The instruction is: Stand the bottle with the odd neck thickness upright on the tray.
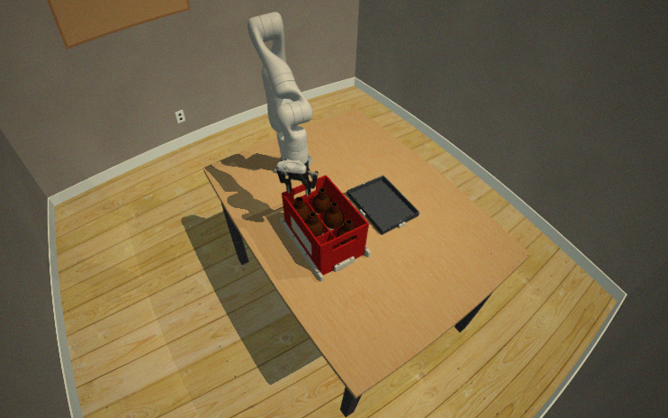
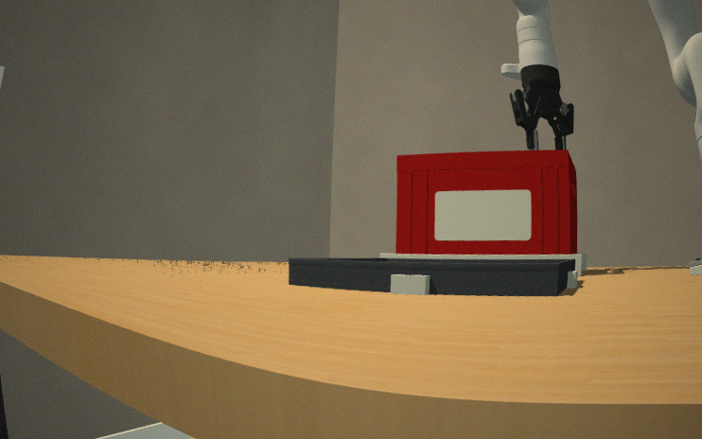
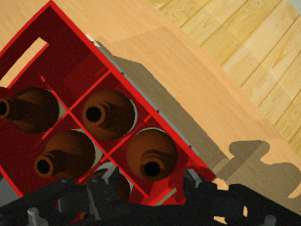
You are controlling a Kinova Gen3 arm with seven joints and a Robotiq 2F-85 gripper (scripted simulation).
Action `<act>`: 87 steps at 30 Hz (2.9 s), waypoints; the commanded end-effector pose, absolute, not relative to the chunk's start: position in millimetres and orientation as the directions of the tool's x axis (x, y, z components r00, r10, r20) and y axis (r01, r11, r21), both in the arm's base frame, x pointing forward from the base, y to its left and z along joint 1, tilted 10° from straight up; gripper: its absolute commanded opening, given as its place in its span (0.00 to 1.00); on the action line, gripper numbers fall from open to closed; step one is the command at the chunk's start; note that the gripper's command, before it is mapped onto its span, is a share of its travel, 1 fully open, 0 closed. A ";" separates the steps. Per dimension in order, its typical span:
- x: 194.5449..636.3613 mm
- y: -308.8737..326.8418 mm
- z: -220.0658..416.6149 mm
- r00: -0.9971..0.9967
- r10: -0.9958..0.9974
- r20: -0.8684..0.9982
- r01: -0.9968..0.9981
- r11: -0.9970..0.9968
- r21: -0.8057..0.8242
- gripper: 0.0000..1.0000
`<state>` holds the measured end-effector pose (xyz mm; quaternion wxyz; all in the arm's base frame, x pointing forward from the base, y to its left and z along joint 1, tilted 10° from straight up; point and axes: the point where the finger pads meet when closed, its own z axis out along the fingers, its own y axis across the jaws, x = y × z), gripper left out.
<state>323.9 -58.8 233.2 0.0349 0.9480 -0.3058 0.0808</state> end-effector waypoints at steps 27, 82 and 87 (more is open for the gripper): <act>324.1 -60.3 223.5 0.800 -0.575 0.171 -0.586 -0.810 0.021 0.64; 325.4 -61.5 213.4 0.800 -0.575 0.171 -0.586 -0.810 0.021 0.64; 326.2 -62.2 207.4 0.800 -0.575 0.171 -0.586 -0.810 0.021 0.64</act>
